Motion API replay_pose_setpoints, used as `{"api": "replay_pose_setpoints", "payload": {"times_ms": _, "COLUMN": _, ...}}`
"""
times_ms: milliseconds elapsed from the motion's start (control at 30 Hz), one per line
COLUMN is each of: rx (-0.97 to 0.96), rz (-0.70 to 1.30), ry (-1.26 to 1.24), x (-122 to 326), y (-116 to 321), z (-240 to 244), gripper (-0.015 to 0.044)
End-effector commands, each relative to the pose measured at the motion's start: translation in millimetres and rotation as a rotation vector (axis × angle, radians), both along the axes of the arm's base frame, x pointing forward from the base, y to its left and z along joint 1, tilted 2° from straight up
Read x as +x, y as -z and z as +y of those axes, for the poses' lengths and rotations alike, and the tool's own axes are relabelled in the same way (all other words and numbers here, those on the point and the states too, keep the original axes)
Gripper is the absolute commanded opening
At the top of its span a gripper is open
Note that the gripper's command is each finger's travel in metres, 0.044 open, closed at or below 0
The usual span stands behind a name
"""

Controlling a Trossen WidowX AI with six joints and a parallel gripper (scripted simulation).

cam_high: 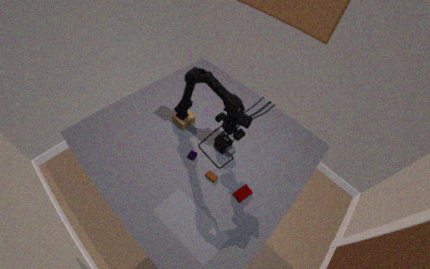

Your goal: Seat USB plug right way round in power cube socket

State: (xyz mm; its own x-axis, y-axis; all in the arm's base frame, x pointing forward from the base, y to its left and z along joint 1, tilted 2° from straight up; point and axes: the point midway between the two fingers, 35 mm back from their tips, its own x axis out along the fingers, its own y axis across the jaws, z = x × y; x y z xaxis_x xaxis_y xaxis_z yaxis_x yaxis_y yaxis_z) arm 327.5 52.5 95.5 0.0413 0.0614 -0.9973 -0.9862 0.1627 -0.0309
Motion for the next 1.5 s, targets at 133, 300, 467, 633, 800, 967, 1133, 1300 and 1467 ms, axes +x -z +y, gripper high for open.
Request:
{"api": "replay_pose_setpoints", "payload": {"times_ms": 133, "rx": 0.005, "rz": -0.001, "ry": -0.003, "x": 0.1, "y": 1.2, "z": 0.6, "gripper": 0.0}}
{"api": "replay_pose_setpoints", "payload": {"times_ms": 300, "rx": 0.005, "rz": -0.001, "ry": -0.003, "x": 0.1, "y": 1.8, "z": 0.6, "gripper": 0.0}}
{"api": "replay_pose_setpoints", "payload": {"times_ms": 467, "rx": 0.005, "rz": -0.001, "ry": -0.003, "x": 0.2, "y": 2.4, "z": 0.6, "gripper": 0.0}}
{"api": "replay_pose_setpoints", "payload": {"times_ms": 633, "rx": 0.005, "rz": -0.001, "ry": -0.003, "x": 0.2, "y": 3.0, "z": 0.6, "gripper": 0.0}}
{"api": "replay_pose_setpoints", "payload": {"times_ms": 800, "rx": 0.005, "rz": -0.001, "ry": -0.003, "x": 0.2, "y": 3.6, "z": 0.5, "gripper": 0.0}}
{"api": "replay_pose_setpoints", "payload": {"times_ms": 967, "rx": 0.005, "rz": -0.001, "ry": -0.003, "x": 0.2, "y": 4.2, "z": 0.5, "gripper": 0.0}}
{"api": "replay_pose_setpoints", "payload": {"times_ms": 1133, "rx": 0.005, "rz": -0.001, "ry": -0.003, "x": 0.2, "y": 4.8, "z": 0.5, "gripper": 0.0}}
{"api": "replay_pose_setpoints", "payload": {"times_ms": 1300, "rx": 0.005, "rz": -0.001, "ry": -0.003, "x": 0.2, "y": 5.4, "z": 0.5, "gripper": 0.0}}
{"api": "replay_pose_setpoints", "payload": {"times_ms": 1467, "rx": 0.005, "rz": -0.001, "ry": -0.003, "x": 0.3, "y": 6.0, "z": 0.5, "gripper": 0.0}}
